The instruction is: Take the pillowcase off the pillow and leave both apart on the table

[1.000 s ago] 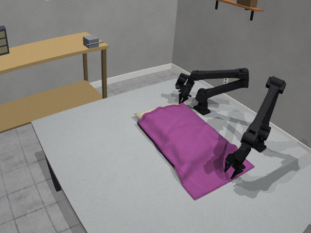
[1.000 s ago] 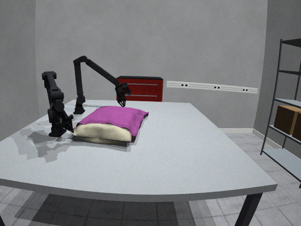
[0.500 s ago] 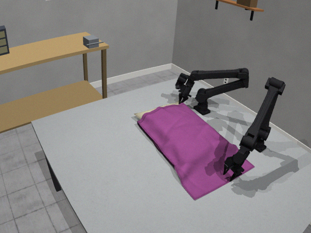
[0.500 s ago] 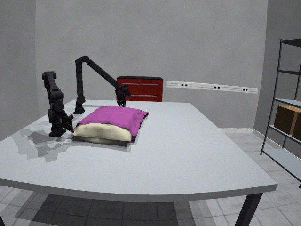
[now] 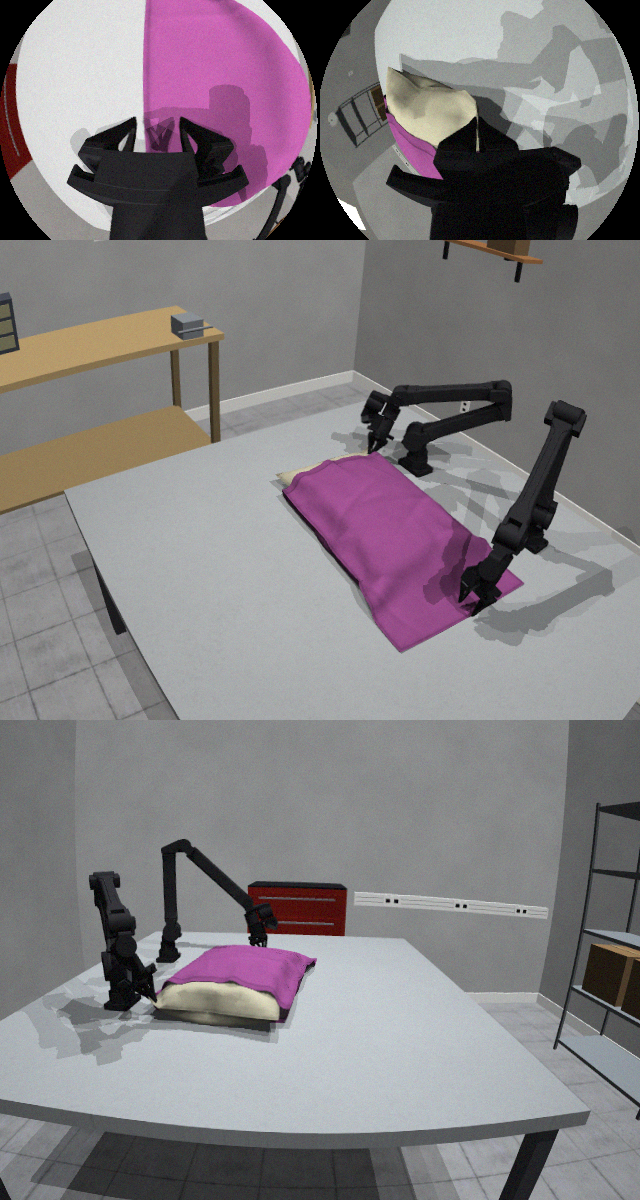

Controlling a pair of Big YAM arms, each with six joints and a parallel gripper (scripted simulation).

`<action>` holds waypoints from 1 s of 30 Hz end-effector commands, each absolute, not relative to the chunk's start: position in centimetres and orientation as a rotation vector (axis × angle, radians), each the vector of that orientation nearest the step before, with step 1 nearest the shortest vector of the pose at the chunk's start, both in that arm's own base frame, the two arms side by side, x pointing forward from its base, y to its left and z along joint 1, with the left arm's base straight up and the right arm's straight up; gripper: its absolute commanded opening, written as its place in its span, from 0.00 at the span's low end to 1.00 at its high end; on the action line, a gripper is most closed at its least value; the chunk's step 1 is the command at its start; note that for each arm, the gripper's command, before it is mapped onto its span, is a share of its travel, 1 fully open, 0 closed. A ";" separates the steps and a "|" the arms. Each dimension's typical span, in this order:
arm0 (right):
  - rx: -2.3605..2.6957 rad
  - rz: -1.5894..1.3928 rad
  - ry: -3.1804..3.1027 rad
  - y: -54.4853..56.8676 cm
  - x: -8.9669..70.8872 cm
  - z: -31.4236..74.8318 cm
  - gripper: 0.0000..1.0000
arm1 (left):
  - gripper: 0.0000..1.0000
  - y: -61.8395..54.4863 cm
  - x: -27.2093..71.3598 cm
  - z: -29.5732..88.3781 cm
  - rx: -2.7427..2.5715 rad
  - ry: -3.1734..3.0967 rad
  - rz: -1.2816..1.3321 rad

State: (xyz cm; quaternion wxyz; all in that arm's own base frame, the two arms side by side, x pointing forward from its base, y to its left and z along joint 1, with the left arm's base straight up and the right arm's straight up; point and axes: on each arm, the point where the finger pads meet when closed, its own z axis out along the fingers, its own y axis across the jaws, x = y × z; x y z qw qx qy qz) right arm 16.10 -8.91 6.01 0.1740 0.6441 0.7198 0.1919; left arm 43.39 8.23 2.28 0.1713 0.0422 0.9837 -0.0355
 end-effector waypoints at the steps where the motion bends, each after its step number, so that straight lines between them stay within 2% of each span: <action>1: 1.800 0.538 2.041 -9.2 16.5 6.9 0.02 | 0.60 8.5 44.7 2.6 0.133 2.769 -0.093; 30: 1.800 0.538 2.041 -9.2 16.5 6.9 0.02 | 0.60 8.4 44.6 2.1 0.132 2.767 -0.093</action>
